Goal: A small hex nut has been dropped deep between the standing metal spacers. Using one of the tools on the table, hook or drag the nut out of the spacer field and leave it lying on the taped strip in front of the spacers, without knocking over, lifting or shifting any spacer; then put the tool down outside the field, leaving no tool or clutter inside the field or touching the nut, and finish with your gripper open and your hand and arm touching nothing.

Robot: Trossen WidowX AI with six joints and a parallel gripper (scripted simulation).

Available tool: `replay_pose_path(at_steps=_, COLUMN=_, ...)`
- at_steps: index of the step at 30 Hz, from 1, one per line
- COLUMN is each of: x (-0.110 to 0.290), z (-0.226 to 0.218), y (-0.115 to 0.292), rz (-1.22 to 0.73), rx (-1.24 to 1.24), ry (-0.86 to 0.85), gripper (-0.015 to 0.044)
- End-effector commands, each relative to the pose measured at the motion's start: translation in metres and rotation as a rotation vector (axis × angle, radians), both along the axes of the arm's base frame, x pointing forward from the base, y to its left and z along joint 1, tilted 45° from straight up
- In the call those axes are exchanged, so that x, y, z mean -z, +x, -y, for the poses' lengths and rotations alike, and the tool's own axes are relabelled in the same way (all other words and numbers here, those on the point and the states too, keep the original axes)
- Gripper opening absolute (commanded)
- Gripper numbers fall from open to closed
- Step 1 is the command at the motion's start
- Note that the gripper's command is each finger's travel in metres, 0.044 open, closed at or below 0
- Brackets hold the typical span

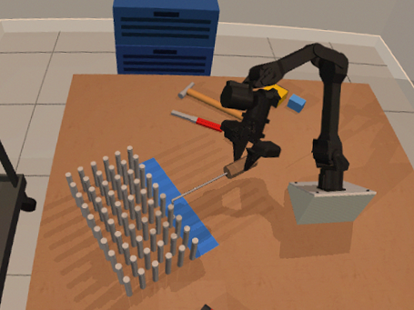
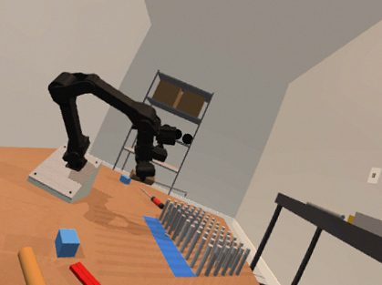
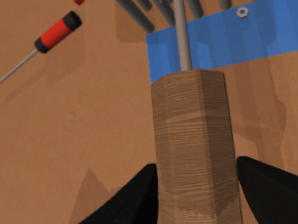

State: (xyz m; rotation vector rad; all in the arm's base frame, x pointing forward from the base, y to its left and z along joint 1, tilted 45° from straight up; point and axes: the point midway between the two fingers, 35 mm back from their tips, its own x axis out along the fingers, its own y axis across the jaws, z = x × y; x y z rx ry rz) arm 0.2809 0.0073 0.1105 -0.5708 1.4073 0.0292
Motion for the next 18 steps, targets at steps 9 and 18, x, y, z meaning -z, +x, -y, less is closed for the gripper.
replay_pose_path(at_steps=9, x=0.028, z=-0.073, y=0.014, rz=-0.004, rx=0.041, ry=0.032, gripper=0.0000)
replay_pose_path(at_steps=18, x=0.061, z=-0.123, y=0.002, rz=-0.059, rx=0.057, ry=0.029, gripper=0.0000)
